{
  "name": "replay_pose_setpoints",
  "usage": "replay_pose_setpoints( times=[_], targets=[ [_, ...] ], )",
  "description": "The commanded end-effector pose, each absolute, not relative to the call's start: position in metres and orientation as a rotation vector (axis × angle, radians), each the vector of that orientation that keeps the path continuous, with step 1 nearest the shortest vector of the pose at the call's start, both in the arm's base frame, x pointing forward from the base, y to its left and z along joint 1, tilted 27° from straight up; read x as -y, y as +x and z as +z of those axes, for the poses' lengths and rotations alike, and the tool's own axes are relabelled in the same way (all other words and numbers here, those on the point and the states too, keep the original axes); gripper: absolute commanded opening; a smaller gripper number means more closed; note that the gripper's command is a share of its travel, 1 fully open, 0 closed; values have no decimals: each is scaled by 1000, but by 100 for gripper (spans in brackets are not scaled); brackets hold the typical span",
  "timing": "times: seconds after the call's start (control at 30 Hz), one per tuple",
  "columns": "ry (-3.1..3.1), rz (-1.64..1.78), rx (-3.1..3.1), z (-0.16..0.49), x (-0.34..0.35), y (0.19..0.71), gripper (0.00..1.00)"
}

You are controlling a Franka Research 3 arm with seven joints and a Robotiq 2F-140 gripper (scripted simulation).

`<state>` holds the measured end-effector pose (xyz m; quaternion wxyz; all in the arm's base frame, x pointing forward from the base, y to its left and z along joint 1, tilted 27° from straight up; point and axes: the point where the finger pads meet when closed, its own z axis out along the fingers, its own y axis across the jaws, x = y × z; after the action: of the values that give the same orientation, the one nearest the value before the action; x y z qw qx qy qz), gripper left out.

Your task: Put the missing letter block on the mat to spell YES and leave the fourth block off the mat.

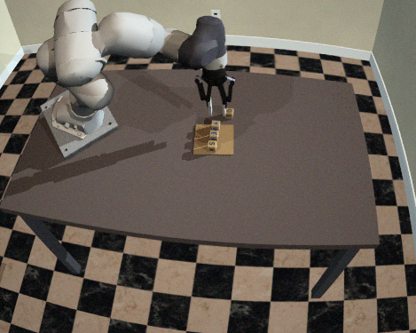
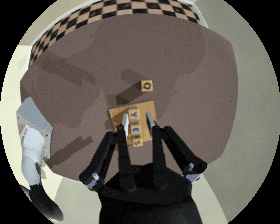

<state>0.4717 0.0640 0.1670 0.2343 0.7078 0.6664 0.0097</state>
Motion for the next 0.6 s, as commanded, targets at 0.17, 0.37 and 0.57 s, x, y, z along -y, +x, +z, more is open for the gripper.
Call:
replay_pose_setpoints(
  times=[0.17,0.37,0.57],
  targets=[
    [1938,-22,-1827,183,-62,460,28],
    [1938,-22,-1827,184,-62,460,100],
    [1938,-22,-1827,184,-62,460,100]
  ],
)
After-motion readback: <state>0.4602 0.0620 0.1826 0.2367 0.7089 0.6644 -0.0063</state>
